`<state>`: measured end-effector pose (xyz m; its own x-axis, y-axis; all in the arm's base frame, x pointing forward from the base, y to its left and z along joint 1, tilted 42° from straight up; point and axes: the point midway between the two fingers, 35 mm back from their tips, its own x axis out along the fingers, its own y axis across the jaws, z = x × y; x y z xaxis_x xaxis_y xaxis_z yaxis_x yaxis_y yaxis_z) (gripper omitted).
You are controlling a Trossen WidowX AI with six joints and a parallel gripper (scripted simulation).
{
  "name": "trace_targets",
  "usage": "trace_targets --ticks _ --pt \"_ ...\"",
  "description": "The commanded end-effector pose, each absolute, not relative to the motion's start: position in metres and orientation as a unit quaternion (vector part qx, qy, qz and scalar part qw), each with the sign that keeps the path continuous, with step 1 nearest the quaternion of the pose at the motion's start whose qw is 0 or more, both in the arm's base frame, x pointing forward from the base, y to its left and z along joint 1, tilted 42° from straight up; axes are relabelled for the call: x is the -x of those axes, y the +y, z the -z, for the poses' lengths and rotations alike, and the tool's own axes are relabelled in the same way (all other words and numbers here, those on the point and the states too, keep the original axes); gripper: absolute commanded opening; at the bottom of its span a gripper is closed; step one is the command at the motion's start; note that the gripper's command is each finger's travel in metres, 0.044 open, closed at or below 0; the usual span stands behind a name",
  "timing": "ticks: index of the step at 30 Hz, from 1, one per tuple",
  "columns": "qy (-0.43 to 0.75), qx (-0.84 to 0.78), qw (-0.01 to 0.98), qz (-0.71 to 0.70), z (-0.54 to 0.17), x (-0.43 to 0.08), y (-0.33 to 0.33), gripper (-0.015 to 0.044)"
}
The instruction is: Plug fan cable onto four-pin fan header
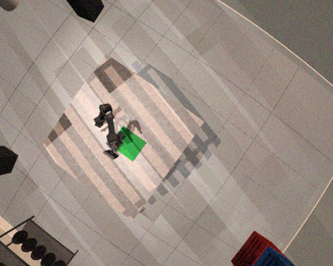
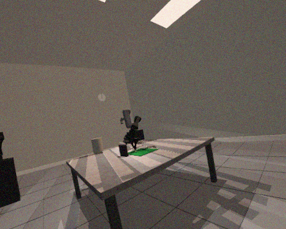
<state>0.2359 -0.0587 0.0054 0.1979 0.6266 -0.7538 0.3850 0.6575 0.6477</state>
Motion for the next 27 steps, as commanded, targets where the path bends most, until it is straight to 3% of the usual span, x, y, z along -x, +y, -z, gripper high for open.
trace_targets --ticks 1,27 --pt "0.627 -0.407 0.659 -0.091 -0.0044 -0.2348 -0.0568 0.0000" --pt "0.627 -0.406 0.659 -0.091 -0.0029 -0.2365 -0.0561 0.0000"
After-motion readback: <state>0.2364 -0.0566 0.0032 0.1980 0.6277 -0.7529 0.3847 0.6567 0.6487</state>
